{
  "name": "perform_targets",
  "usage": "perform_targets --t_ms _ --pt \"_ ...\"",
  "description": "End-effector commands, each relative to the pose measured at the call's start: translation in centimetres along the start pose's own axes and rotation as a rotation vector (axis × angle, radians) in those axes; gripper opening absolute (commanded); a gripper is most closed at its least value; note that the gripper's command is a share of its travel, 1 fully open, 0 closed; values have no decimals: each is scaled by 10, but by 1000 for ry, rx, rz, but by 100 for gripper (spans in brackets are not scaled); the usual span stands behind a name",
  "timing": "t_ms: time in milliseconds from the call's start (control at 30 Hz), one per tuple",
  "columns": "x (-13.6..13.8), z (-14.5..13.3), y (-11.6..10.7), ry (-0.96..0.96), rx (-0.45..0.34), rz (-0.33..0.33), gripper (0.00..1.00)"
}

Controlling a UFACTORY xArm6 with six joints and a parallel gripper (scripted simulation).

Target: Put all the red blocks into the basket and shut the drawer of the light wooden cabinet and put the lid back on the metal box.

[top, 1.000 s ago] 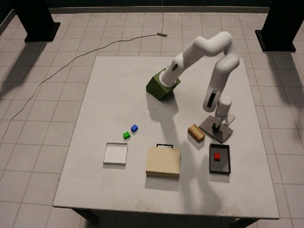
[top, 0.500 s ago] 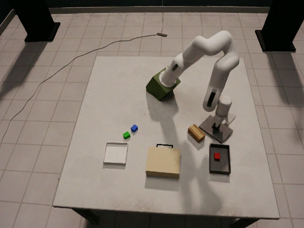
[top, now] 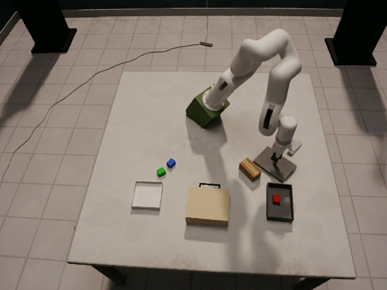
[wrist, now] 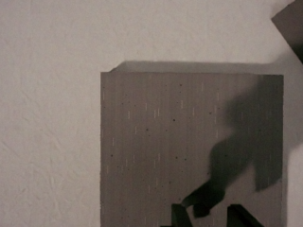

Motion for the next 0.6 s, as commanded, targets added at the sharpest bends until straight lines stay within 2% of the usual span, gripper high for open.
perform_targets --t_ms 0,400,567 --pt "2 1 -23 -1 -3 16 28" --pt "3 1 -81 -1 -3 16 28" --pt "3 1 -92 -1 -3 16 28"
Point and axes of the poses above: the point where the finger pads meet when closed, its own y axis out along the fingers, its own x axis across the jaws, z = x × y, the point moved 7 cm from there along -y, back along the fingers, and after that the axes turned 10 degrees about -y, right-handed, at the moved point
